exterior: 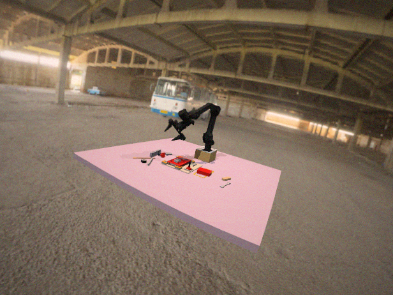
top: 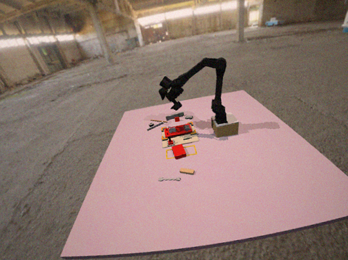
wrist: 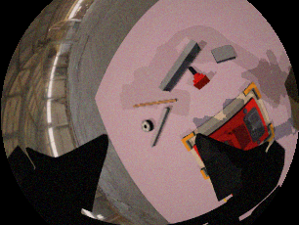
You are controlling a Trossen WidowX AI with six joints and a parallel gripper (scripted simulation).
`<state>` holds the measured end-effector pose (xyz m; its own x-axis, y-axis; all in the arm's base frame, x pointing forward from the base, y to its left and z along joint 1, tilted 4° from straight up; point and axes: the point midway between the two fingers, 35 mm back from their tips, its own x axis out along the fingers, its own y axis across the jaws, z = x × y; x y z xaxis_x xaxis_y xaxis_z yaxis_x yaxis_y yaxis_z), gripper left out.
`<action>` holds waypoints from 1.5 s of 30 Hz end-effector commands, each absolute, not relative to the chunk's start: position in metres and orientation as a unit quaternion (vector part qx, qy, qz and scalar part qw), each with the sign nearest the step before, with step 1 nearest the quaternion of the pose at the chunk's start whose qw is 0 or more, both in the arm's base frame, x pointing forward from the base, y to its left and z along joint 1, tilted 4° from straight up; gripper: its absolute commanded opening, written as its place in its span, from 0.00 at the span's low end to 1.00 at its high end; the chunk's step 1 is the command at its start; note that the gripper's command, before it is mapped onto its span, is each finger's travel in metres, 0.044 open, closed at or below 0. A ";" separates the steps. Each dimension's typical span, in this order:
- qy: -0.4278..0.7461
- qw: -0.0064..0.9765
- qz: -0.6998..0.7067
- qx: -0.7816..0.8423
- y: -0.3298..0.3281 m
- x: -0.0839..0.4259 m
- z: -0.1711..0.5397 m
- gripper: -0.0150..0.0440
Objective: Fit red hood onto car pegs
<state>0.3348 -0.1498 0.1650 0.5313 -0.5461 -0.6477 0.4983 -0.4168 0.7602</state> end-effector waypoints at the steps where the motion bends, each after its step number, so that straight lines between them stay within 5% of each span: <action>1: 0.051 0.553 -0.476 0.682 -0.117 0.350 0.151 1.00; 14: 0.304 0.603 -0.438 0.593 0.023 0.358 0.095 1.00; 27: 0.515 0.588 -0.419 0.462 0.155 0.309 0.052 1.00; 45: 0.526 0.586 -0.418 0.452 0.162 0.306 0.042 1.00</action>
<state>0.3066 0.1617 0.0460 0.1032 -0.0154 -0.9945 0.9649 0.2443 0.0964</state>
